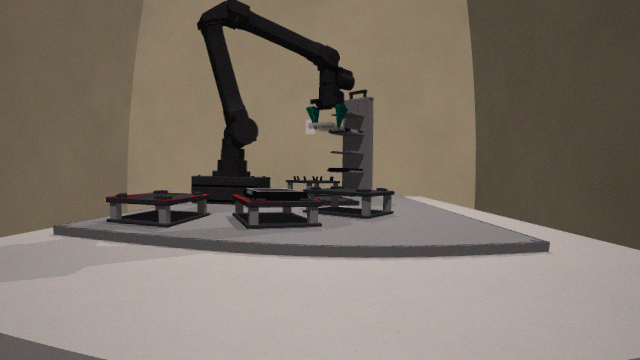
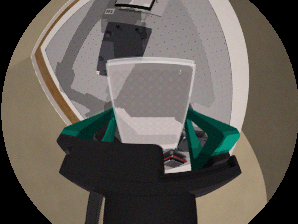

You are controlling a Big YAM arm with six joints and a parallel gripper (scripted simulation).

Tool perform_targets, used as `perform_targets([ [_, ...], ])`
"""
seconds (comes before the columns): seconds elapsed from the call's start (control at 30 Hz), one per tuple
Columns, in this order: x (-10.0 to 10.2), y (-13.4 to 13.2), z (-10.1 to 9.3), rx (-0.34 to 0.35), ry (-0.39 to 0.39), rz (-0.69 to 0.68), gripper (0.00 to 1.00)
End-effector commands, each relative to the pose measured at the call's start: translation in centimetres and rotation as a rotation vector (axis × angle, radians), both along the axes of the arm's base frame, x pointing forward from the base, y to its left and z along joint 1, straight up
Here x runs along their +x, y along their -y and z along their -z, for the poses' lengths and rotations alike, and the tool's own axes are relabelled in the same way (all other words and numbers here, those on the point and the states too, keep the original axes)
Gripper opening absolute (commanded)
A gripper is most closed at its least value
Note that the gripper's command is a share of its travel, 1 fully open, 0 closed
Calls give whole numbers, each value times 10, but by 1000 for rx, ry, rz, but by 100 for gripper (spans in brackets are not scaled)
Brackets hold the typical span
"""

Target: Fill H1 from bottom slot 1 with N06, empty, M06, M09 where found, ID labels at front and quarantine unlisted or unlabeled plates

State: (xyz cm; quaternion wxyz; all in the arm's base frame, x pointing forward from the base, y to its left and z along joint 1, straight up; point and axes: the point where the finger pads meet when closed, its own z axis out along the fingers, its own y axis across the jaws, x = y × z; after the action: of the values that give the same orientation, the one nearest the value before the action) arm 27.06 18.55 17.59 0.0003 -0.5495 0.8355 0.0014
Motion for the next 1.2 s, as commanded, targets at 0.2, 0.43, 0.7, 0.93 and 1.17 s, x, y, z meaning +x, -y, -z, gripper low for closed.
perform_targets([
  [0.2,0,-33,-10,24,25,93,86],
  [0.43,-6,-60,-21,48,39,257,86],
  [0.7,-18,-77,-17,47,32,310,86],
  [0.93,-28,-101,-23,60,36,310,86],
  [1.17,-37,-89,8,13,7,333,86],
])
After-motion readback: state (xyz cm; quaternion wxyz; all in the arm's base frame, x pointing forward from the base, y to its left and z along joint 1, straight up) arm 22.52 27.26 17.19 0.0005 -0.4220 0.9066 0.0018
